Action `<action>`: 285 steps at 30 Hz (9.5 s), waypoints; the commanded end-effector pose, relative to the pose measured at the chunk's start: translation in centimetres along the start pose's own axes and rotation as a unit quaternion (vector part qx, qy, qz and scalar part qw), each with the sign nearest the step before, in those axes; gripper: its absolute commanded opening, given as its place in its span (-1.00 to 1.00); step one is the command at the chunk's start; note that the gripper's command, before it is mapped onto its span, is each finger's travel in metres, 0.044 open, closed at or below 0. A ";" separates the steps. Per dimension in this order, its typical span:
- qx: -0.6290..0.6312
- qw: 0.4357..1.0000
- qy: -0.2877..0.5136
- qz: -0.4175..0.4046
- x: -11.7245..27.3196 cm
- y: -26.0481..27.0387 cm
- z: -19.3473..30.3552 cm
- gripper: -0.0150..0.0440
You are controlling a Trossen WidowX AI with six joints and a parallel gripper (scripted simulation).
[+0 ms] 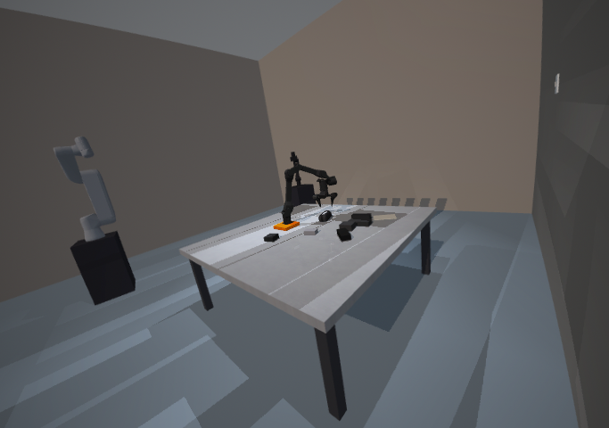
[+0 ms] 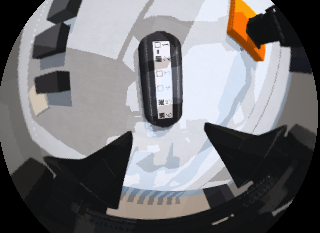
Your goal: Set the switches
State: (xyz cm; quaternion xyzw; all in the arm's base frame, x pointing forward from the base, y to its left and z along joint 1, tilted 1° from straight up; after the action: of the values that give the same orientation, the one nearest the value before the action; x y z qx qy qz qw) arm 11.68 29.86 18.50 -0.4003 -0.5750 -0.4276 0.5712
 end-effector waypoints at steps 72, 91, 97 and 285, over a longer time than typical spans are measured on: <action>-0.013 1.000 -0.001 -0.005 -5.6 0.0 -0.3 0.65; -0.013 1.000 -0.001 -0.005 -4.3 0.1 -0.7 0.65; -0.013 1.000 -0.001 -0.005 -3.8 0.1 -0.9 0.65; -0.012 1.000 -0.007 -0.006 4.8 2.2 -12.5 0.65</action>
State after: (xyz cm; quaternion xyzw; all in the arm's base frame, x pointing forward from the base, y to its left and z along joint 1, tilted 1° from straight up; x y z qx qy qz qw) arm 17.42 18.94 23.34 -0.4040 -0.5732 -0.4391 0.5616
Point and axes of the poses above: the point midway between the two fingers, 35 mm back from their tips, its own x axis back along the fingers, its own y axis across the jaws, z = x × y, the point moved 8 cm from there along x, back along the fingers, and after that the axes turned 13 degrees about -x, right-handed, at the moved point
